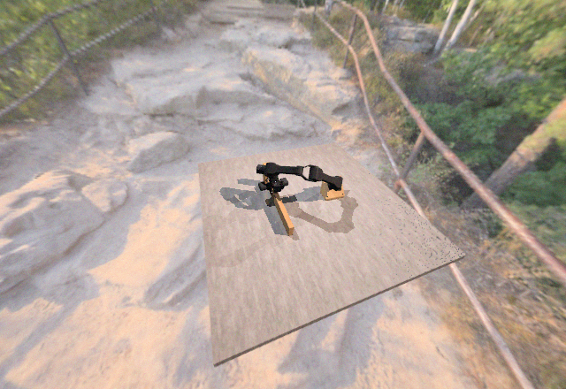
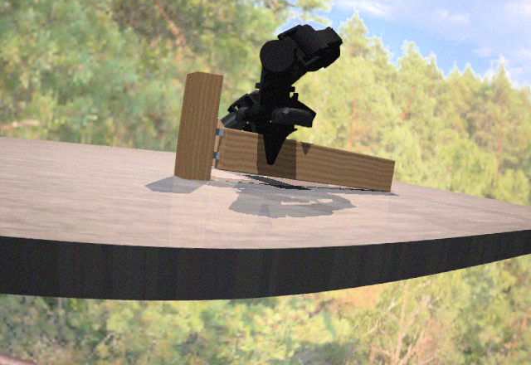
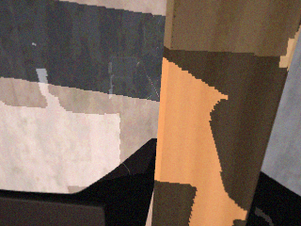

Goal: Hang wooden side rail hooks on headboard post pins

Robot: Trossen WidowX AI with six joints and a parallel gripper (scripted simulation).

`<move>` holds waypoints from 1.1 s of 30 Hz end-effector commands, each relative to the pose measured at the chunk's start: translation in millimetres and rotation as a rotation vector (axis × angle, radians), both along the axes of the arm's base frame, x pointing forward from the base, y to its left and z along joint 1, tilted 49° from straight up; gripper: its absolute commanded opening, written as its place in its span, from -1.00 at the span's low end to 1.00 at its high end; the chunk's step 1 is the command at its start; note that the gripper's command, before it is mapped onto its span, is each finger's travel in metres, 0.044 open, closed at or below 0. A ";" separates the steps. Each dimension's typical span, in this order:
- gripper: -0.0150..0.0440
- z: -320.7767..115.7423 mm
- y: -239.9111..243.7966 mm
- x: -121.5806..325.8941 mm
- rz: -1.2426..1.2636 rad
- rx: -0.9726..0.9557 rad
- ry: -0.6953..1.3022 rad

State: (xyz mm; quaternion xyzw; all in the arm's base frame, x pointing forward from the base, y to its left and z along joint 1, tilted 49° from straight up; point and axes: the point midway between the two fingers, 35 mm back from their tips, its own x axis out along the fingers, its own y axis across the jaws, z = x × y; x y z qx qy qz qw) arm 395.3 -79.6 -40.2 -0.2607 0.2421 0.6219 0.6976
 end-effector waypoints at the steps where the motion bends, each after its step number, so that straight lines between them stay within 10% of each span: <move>1: -0.49 -0.1 -5.1 0.1 -0.006 -0.007 -0.001; 33: -0.49 -2.2 -7.4 -0.1 -0.006 -0.007 -0.001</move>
